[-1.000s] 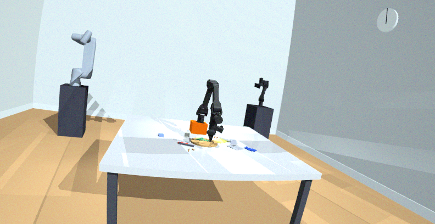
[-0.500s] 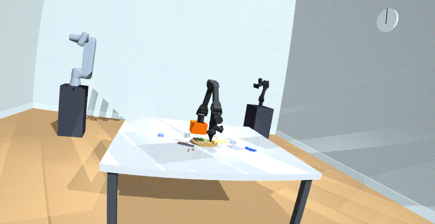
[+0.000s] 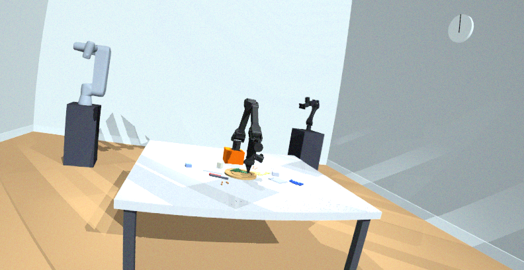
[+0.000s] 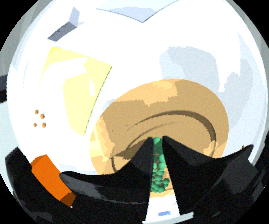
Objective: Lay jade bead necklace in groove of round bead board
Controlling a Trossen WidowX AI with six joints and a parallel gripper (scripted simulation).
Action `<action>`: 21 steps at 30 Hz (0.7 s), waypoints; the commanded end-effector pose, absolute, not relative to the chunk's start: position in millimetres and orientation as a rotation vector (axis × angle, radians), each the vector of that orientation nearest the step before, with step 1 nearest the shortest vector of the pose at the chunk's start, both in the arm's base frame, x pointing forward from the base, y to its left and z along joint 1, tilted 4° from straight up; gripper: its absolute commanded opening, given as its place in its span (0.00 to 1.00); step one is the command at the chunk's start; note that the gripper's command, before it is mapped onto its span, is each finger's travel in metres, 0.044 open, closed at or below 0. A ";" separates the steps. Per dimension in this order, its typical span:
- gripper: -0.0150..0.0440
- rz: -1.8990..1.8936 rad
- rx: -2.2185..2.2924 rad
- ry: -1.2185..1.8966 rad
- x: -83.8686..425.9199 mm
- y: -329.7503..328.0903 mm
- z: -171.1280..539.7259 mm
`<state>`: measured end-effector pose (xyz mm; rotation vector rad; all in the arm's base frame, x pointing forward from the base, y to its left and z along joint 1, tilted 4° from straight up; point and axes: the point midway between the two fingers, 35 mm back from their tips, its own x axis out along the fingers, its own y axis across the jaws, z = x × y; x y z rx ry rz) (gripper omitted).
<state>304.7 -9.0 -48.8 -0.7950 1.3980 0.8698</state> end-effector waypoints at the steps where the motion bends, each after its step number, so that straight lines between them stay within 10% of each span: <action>1: 0.25 0.870 -0.788 1.401 303.6 -8.8 -43.7; 21: 0.25 0.867 -0.791 1.401 340.4 -44.6 -43.9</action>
